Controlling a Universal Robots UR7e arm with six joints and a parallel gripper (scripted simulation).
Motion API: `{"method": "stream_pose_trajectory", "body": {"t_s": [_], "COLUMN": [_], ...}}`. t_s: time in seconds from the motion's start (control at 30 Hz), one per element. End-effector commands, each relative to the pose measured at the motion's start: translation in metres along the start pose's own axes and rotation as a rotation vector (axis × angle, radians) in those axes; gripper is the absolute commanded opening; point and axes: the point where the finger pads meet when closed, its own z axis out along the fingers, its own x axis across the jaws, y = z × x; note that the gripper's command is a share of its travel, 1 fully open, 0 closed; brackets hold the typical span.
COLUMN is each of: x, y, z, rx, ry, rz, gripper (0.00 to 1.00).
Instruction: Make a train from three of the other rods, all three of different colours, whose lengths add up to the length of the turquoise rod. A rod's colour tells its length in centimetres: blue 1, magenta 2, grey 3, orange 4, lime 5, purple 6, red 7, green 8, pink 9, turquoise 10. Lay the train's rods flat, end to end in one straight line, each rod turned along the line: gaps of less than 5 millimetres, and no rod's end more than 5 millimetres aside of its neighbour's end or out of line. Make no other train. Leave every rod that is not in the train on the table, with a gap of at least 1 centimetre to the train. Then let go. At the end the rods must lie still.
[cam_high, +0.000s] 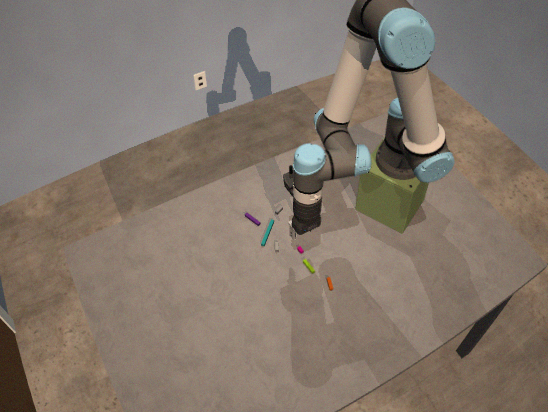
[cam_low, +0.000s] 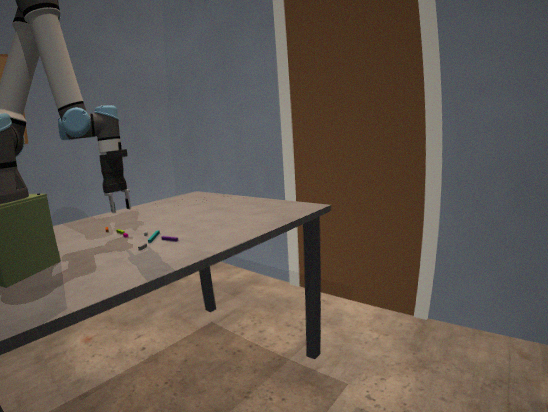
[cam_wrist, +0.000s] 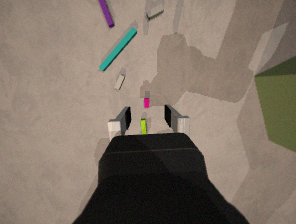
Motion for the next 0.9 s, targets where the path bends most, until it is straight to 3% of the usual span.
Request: {"method": "stream_pose_trajectory", "body": {"t_s": [0.0, 0.53, 0.6, 0.87], "x": [-0.001, 0.002, 0.002, 0.010], "y": [-0.006, -0.081, -0.081, -0.124], "z": [0.000, 0.009, 0.009, 0.015], "rx": [0.000, 0.000, 0.000, 0.000], "ry": [-0.001, -0.001, -0.001, -0.001], "rz": [0.037, 0.548, 0.548, 0.852], "gripper": [1.00, 1.00, 1.00, 1.00]}}
